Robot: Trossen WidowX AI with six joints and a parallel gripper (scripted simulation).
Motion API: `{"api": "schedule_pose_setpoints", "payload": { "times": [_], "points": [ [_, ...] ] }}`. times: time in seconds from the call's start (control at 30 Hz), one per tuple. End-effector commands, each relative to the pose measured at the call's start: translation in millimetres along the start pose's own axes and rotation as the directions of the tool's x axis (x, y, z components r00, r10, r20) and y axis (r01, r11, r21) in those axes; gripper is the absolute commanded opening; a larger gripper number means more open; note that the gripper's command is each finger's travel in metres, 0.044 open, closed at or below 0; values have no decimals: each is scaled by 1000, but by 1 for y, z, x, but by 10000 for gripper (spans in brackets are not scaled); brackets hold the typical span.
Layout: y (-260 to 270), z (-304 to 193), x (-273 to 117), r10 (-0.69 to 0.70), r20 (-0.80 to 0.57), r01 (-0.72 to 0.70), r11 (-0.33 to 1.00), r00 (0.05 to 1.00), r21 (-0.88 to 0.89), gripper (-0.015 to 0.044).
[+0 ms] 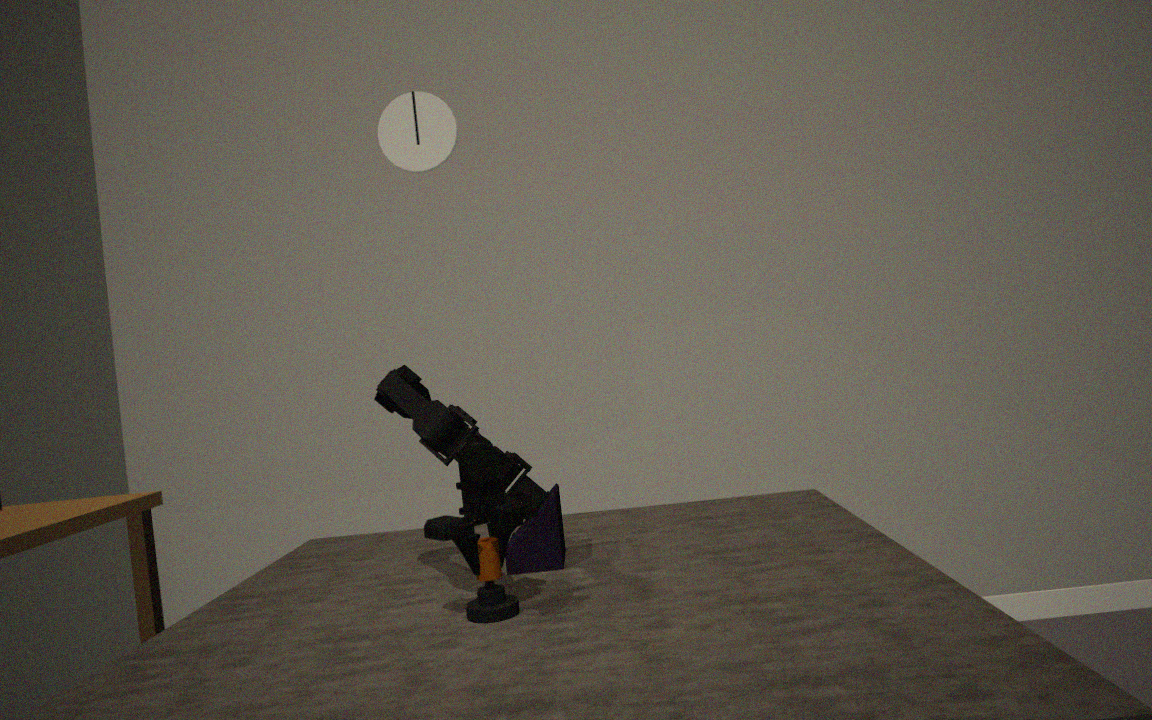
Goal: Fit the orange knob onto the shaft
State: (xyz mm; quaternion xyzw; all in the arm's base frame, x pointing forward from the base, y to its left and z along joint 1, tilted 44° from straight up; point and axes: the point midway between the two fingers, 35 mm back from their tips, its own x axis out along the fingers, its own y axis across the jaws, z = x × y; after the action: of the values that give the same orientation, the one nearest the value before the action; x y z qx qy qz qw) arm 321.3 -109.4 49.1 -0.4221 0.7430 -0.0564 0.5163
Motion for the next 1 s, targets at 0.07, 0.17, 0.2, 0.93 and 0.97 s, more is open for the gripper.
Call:
{"api": "schedule_pose_setpoints", "payload": {
  "times": [0.07, 0.17, 0.2, 0.93, 0.97],
  "points": [
    [0, 1, -3, -1, 1, 1, 1000, 1000, 0, 0],
    [0, 1, -4, -1, 1, 1, 1000, 1000, 0, 0],
    [0, 1, -4, -1, 1, 1, 1000, 1000, 0, 0],
    [-1, 0, 1, -2, 1, 2, 978, 1000, -208, 0],
    [-1, 0, 1, -2, 1, 2, 978, 1000, -208, 0]
  ]
}}
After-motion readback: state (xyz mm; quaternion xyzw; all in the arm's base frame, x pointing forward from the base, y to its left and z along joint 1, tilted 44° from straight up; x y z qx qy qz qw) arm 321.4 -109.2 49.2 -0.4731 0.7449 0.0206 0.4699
